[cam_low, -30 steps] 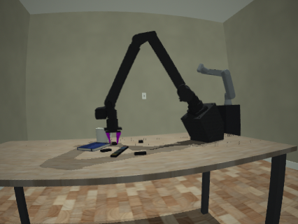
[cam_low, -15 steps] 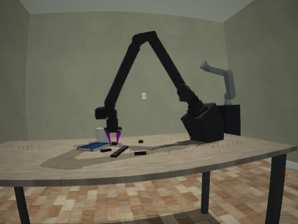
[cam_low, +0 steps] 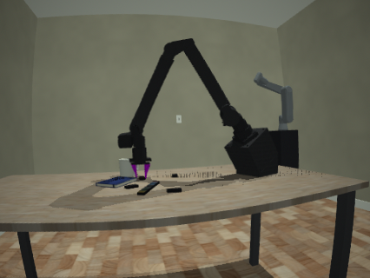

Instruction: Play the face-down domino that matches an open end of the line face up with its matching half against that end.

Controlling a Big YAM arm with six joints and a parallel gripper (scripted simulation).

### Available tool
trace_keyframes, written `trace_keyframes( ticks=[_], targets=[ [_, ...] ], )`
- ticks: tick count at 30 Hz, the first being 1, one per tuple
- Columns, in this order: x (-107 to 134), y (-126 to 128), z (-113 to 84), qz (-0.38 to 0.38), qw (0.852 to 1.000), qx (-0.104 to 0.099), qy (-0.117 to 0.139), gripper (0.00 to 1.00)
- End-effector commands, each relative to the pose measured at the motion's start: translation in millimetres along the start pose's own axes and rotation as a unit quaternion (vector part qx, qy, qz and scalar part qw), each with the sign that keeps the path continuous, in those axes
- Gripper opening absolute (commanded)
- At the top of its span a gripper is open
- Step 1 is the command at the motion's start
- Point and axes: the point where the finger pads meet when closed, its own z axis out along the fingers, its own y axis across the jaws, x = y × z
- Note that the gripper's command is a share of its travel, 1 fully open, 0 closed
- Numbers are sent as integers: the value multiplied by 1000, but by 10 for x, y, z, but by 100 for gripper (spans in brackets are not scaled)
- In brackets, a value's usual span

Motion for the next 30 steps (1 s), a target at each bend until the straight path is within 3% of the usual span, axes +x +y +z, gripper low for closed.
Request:
trace_keyframes(
  ticks=[1,11,12,28,29,30],
  targets=[
    [-16,127,-40,-1,1000,-12,-4,42],
    [-18,169,-44,-2,1000,-15,-5,42],
    [-12,45,-32,-1,1000,-5,-2,42],
    [-20,187,-51,-2,1000,-16,-5,42],
    [-12,47,-33,-1,1000,-5,-2,42],
    [-13,64,-36,-1,1000,-7,-3,42]
  ],
)
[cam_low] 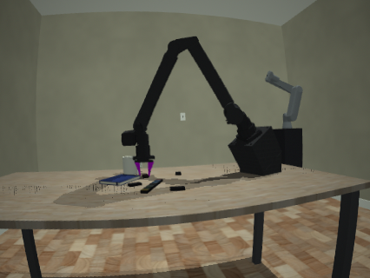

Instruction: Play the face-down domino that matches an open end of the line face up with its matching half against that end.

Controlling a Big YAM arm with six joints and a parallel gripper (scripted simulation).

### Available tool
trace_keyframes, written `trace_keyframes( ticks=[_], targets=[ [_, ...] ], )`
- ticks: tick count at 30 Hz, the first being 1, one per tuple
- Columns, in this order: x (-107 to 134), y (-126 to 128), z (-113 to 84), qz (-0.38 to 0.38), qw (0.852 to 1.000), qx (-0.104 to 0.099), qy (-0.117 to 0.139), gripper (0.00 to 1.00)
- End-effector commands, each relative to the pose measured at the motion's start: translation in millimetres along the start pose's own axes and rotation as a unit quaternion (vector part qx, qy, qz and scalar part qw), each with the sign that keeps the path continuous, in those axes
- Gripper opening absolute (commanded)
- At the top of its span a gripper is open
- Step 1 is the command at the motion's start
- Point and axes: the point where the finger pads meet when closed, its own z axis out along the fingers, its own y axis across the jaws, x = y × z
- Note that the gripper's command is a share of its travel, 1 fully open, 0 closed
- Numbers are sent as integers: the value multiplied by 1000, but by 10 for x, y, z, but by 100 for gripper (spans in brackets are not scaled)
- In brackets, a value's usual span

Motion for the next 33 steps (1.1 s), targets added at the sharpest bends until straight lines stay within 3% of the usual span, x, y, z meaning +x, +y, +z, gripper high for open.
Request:
trace_keyframes(
  ticks=[1,15,16,25,32,33],
  targets=[
    [-14,82,-38,-1,1000,-8,-3,42],
    [-22,205,-58,-3,1000,-18,-5,42],
    [-12,49,-33,-1,1000,-5,-2,42],
    [-24,223,-65,-4,1000,-20,-6,42],
    [-24,223,-65,-4,1000,-20,-6,42],
    [-13,52,-35,-1,1000,-6,-2,42]
  ],
)
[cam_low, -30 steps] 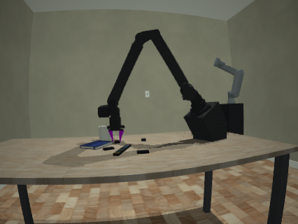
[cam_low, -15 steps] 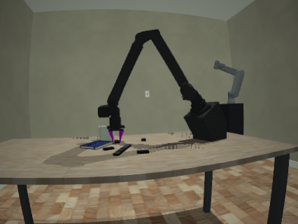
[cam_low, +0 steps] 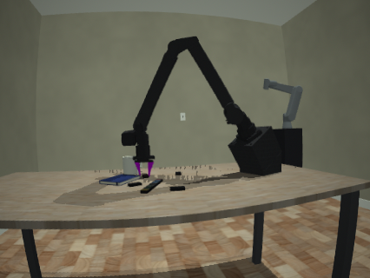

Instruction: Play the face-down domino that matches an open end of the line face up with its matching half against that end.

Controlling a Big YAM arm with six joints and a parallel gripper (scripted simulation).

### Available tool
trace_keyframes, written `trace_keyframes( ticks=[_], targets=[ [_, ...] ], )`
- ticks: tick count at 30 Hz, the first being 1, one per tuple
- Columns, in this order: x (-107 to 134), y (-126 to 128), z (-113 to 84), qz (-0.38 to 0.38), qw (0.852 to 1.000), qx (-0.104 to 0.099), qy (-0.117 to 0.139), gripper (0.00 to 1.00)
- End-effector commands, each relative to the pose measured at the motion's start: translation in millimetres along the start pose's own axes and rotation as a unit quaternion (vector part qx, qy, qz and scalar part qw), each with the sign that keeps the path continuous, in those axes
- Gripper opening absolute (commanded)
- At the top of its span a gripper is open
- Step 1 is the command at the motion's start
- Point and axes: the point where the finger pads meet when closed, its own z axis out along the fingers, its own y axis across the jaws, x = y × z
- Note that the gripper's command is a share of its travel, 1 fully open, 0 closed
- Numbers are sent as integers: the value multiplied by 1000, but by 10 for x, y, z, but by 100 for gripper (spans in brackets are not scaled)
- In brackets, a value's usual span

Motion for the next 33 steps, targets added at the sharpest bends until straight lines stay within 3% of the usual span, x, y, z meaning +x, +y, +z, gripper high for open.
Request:
trace_keyframes(
  ticks=[1,9,16,17,26,33],
  targets=[
    [-14,73,-39,-1,1000,-7,-3,42],
    [-27,243,-73,-5,1000,-21,-6,42],
    [-27,243,-73,-5,1000,-21,-6,42],
    [-13,54,-35,-1,1000,-6,-2,42],
    [-29,260,-80,-6,1000,-23,-6,42],
    [-29,260,-80,-6,1000,-23,-6,42]
  ],
)
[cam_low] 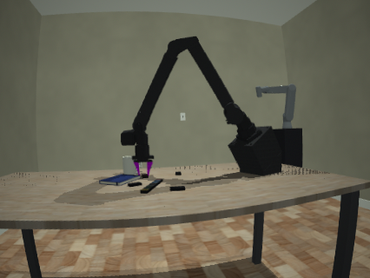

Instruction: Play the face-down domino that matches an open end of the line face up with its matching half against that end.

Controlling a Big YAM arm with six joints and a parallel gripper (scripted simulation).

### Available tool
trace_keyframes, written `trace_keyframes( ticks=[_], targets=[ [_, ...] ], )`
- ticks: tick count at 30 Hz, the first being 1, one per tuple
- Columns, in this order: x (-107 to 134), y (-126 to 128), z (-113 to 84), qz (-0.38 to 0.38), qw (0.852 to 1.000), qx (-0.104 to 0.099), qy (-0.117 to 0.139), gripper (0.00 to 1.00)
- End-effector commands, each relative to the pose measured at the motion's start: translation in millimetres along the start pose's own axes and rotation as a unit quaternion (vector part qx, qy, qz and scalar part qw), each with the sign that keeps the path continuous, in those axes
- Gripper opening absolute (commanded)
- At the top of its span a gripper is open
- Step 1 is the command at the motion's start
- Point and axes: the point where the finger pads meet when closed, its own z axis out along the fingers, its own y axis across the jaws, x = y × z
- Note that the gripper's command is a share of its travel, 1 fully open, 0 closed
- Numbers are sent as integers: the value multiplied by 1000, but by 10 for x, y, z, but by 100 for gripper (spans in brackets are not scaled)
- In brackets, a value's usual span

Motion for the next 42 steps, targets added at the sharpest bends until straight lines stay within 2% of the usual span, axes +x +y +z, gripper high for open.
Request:
trace_keyframes(
  ticks=[1,10,17,18,27,34,35,42],
  targets=[
    [-10,40,-32,-1,1000,-5,-2,20],
    [-21,218,-66,-4,1000,-19,-5,20],
    [-21,218,-66,-4,1000,-19,-5,20],
    [-12,49,-35,-1,1000,-6,-2,20],
    [-20,210,-63,-4,1000,-19,-5,20],
    [-20,210,-63,-4,1000,-19,-5,20],
    [-12,49,-35,-1,1000,-5,-2,20],
    [-17,169,-55,-3,1000,-16,-4,20]
  ],
)
